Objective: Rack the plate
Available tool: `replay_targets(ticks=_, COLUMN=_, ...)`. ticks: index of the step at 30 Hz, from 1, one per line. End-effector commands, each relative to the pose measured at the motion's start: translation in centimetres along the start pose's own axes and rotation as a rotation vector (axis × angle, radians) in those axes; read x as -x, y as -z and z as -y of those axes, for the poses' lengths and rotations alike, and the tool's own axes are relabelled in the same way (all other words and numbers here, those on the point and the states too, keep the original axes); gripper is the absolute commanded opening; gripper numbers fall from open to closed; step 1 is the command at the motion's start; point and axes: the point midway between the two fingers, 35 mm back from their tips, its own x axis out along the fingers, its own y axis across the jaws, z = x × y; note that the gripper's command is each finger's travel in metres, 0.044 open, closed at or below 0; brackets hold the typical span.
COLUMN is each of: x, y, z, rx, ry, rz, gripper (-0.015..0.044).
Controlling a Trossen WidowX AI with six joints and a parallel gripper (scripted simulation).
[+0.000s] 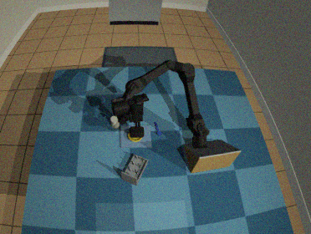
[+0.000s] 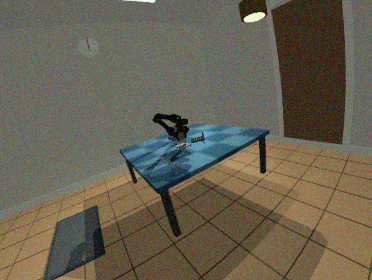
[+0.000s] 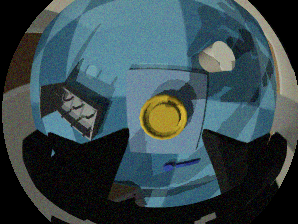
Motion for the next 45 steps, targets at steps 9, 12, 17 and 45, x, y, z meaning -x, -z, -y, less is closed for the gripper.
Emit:
replay_targets(ticks=9, x=-1.8, y=0.0, z=-0.1, rx=0.012, ry=0.003, rz=-0.003, gripper=0.0400)
replay_targets(ticks=12, x=-2.3, y=0.0, z=-0.1, rx=0.012, ry=0.004, rz=-0.003, gripper=0.0400)
replay_targets(ticks=17, x=-3.1, y=0.0, z=-0.1, rx=0.012, ry=0.004, rz=-0.003, gripper=0.0400)
replay_targets(ticks=45, x=-5.8, y=0.1, z=0.0, rx=0.011, ry=0.009, rz=-0.001, gripper=0.0387)
